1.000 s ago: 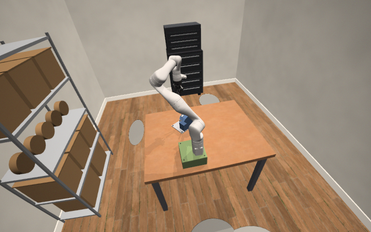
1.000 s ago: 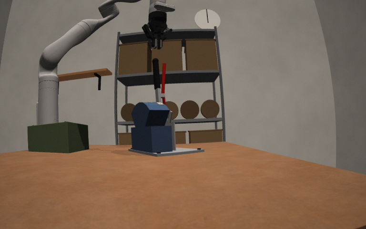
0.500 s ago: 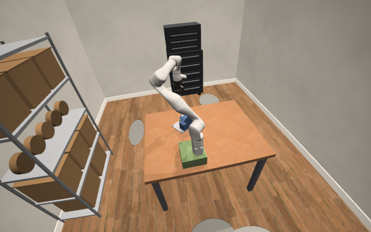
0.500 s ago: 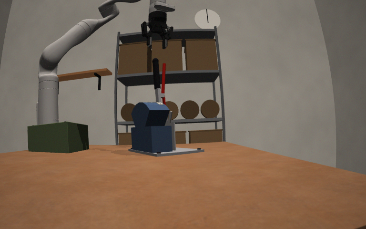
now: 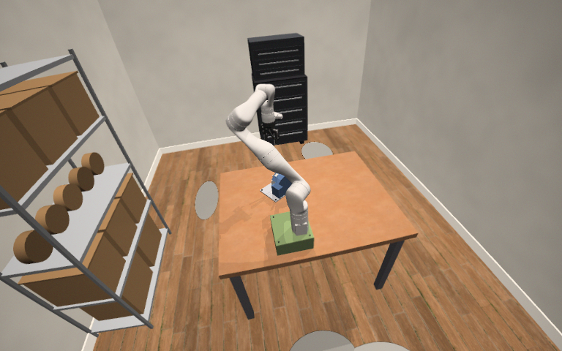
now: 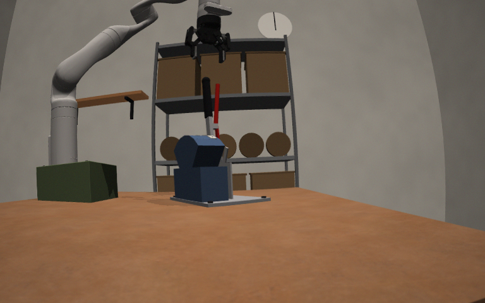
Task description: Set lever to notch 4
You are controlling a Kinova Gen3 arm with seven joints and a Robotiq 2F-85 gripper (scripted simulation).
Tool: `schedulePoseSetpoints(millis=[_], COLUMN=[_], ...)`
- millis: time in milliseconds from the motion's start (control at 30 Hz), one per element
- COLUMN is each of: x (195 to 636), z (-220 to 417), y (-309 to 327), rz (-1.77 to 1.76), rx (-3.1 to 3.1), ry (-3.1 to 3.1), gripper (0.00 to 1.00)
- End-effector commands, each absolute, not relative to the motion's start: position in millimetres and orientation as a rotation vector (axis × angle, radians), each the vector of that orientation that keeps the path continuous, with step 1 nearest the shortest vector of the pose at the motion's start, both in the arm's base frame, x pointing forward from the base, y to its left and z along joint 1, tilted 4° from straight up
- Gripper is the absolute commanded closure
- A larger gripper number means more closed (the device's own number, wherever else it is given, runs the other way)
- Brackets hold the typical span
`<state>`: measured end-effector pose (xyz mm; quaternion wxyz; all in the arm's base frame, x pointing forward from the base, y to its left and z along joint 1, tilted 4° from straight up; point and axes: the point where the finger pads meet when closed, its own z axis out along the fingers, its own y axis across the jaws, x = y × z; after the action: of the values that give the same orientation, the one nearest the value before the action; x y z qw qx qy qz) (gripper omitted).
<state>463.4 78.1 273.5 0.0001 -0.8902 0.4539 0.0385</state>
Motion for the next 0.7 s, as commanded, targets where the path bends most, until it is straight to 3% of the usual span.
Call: schedulePoseSetpoints(millis=[0, 667], x=[466.1, 463.8], z=[275.5, 267.7], y=[79.7, 81.1], rz=[0.107, 0.118], rx=[-2.785, -2.794], ry=[1.435, 1.418], gripper=[0.03, 0.03])
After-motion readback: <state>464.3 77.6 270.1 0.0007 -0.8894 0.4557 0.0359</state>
